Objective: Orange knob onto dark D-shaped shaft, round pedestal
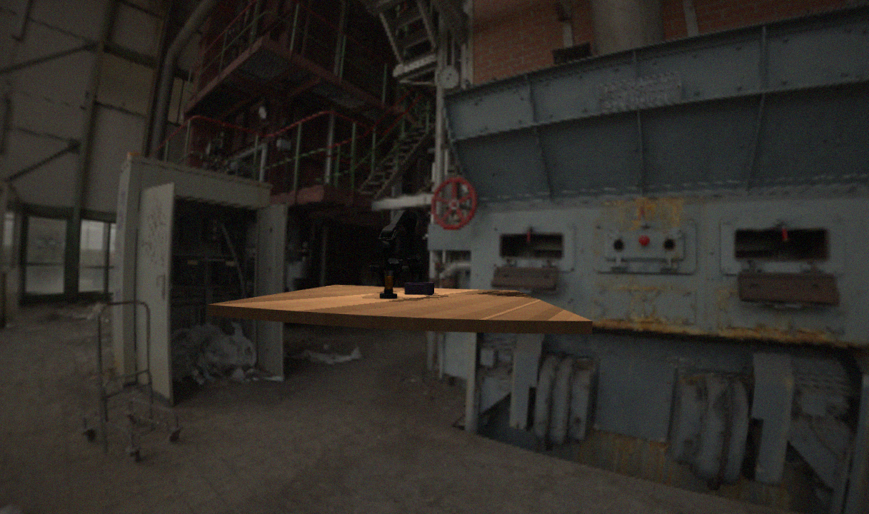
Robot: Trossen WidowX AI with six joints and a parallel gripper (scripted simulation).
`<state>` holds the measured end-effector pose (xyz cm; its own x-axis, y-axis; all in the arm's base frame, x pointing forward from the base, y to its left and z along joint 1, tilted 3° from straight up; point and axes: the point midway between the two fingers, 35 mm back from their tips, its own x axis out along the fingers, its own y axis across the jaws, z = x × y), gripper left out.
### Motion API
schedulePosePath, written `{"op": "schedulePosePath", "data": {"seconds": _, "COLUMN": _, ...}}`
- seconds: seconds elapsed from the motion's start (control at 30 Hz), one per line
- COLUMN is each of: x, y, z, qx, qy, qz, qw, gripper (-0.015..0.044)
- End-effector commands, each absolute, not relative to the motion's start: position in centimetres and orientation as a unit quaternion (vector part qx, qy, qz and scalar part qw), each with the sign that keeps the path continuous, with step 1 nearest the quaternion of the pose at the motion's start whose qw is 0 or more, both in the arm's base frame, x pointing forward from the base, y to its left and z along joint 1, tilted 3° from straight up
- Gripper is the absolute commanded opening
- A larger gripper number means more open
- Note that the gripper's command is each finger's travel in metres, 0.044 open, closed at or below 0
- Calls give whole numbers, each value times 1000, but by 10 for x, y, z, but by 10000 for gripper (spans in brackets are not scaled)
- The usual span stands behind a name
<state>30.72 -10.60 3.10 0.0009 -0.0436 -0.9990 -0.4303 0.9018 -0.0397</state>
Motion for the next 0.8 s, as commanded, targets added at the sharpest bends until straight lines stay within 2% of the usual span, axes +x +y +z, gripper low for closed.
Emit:
{"op": "schedulePosePath", "data": {"seconds": 0.0, "x": 307, "y": -106, "z": 31, "qx": -171, "qy": 693, "qz": 141, "qw": 686, "gripper": 0}}
{"op": "schedulePosePath", "data": {"seconds": 0.2, "x": 307, "y": -106, "z": 31, "qx": -171, "qy": 693, "qz": 141, "qw": 686, "gripper": 0}}
{"op": "schedulePosePath", "data": {"seconds": 0.77, "x": 307, "y": -106, "z": 31, "qx": -171, "qy": 693, "qz": 141, "qw": 686, "gripper": 440}}
